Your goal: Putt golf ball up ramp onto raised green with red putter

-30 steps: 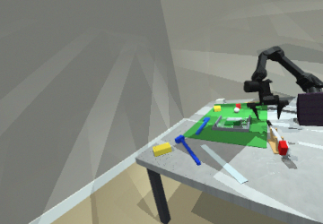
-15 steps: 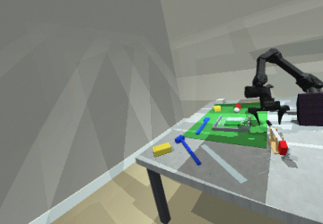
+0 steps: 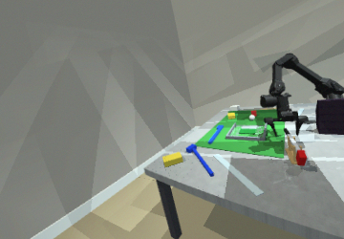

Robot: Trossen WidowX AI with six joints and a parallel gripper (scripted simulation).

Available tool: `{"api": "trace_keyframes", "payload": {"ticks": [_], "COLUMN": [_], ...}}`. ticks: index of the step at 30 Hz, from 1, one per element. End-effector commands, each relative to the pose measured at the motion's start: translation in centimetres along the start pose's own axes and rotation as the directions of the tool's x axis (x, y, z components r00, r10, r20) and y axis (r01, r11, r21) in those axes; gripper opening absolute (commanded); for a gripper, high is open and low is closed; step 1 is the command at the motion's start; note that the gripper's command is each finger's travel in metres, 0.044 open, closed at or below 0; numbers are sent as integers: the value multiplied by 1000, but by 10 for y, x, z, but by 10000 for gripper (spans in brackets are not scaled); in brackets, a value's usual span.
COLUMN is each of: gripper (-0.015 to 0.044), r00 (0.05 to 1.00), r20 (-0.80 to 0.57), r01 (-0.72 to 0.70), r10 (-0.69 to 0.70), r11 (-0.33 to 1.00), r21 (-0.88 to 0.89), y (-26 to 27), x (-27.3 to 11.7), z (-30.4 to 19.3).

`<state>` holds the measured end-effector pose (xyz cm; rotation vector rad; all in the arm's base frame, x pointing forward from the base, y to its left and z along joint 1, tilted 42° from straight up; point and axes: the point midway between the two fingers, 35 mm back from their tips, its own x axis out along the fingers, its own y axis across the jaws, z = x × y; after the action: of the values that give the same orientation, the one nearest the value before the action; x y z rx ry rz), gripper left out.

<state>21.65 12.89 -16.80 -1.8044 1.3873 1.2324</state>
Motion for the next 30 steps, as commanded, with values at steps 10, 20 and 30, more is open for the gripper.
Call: {"api": "trace_keyframes", "payload": {"ticks": [10,20,30], "gripper": [361,99,0], "r00": [1000,1000,1000], "r20": [-2,-2,-2], "r01": [-4,-4,-4], "r10": [4,4,4], "r11": [1000,1000,1000], "r21": [0,0,0], "y": [1,1,1], "x": [7,7,6], "z": [-3,-3,-2]}}
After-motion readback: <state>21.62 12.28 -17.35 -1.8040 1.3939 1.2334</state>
